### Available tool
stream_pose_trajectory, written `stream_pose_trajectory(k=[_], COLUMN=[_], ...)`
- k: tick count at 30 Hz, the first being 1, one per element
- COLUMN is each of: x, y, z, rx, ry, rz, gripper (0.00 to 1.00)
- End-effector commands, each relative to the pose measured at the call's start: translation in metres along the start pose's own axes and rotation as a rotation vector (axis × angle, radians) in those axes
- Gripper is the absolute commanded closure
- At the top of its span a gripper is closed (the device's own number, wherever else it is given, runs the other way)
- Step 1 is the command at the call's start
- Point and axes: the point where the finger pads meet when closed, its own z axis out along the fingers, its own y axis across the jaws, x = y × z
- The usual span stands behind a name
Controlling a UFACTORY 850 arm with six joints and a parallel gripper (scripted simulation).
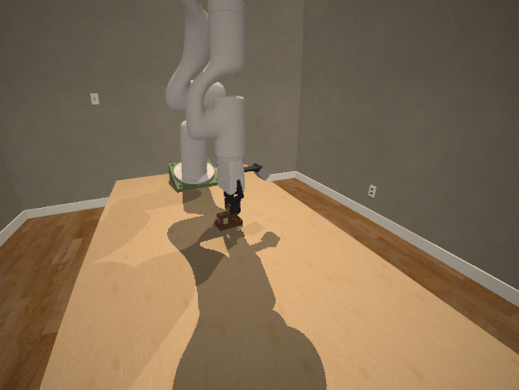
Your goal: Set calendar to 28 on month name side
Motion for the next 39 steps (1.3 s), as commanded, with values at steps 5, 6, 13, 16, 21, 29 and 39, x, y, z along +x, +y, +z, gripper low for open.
stream_pose_trajectory(k=[5,6,13,16,21,29,39], x=[0.002,0.002,0.002,0.002,0.002,-0.002,-0.009], y=[0.0,0.0,0.0,0.0,0.0,0.011,0.032], z=[-0.058,-0.063,-0.074,-0.074,-0.074,-0.074,-0.073], rx=[0.0,0.0,0.0,0.0,0.0,0.001,0.002], ry=[-0.002,-0.002,-0.002,-0.002,-0.002,-0.003,-0.003], rz=[0.0,0.0,0.0,0.0,0.0,-0.14,-0.408], gripper=[0.71,0.71,0.71,0.71,0.71,0.71,0.71])
